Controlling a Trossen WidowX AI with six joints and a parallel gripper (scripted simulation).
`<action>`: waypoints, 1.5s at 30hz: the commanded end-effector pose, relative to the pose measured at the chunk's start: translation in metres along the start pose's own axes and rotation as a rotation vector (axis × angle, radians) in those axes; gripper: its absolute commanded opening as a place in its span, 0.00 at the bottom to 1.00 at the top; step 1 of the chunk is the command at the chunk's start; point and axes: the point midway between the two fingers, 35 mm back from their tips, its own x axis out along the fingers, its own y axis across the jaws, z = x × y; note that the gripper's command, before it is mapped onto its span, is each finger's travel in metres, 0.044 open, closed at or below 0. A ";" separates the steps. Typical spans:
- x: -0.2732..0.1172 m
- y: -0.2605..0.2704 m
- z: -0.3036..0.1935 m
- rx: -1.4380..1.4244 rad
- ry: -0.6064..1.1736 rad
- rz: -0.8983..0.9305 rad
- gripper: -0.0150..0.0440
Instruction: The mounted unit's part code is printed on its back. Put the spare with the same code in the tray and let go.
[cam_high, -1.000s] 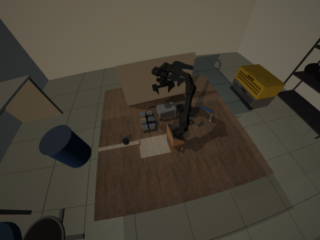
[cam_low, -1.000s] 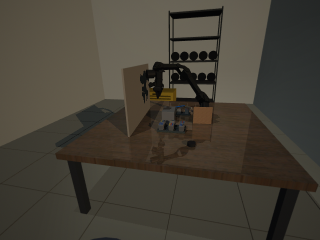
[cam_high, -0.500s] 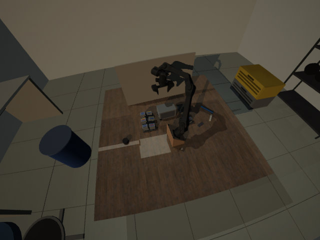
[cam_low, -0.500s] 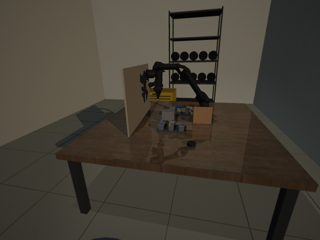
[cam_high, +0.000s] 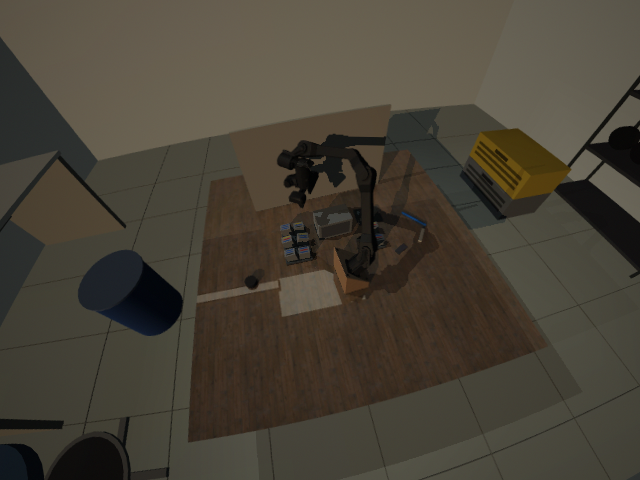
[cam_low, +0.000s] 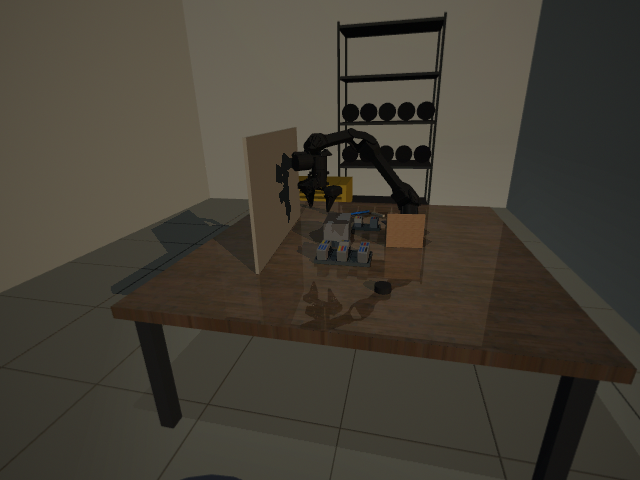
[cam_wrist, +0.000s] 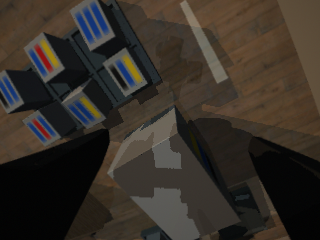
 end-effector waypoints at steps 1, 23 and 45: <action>0.025 0.058 0.028 -0.560 0.008 0.023 1.00; 0.066 0.060 0.025 -0.571 0.010 0.022 0.76; 0.084 0.059 0.026 -0.571 0.009 0.022 0.76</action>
